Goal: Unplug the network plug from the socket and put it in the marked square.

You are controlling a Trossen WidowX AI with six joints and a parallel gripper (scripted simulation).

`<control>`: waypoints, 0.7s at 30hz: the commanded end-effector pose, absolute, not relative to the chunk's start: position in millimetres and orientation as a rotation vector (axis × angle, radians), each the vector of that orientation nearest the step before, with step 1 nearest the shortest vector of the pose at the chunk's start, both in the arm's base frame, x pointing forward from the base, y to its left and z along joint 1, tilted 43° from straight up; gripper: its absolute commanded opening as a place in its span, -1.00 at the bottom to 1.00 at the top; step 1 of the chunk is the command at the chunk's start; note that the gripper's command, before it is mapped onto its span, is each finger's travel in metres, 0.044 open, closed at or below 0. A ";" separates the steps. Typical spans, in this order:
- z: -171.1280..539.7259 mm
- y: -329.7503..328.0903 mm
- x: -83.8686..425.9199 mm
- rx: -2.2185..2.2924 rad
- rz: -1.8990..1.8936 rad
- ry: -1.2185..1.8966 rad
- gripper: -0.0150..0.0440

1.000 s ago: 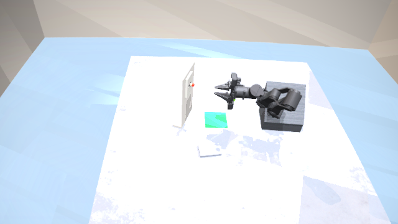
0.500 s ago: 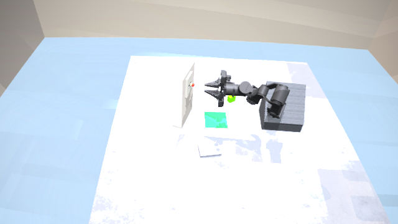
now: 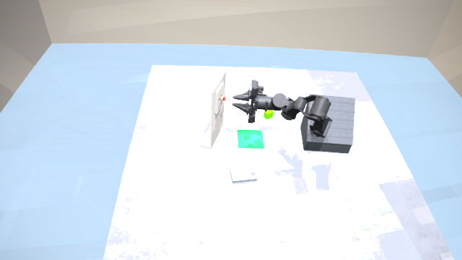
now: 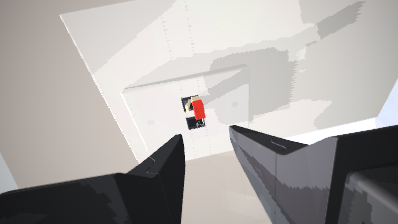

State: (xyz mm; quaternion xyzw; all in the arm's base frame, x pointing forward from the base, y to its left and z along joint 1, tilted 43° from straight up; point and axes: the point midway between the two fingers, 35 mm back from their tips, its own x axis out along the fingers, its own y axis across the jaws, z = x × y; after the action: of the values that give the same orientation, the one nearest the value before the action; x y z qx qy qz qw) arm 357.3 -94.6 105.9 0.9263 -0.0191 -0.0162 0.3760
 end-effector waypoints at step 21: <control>100.5 -104.1 393.3 2.371 -0.015 -0.068 0.04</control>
State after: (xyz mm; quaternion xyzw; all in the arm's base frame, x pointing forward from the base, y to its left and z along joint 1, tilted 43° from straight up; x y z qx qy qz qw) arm 387.2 -101.9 99.8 0.9261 -0.0221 -0.0098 0.3764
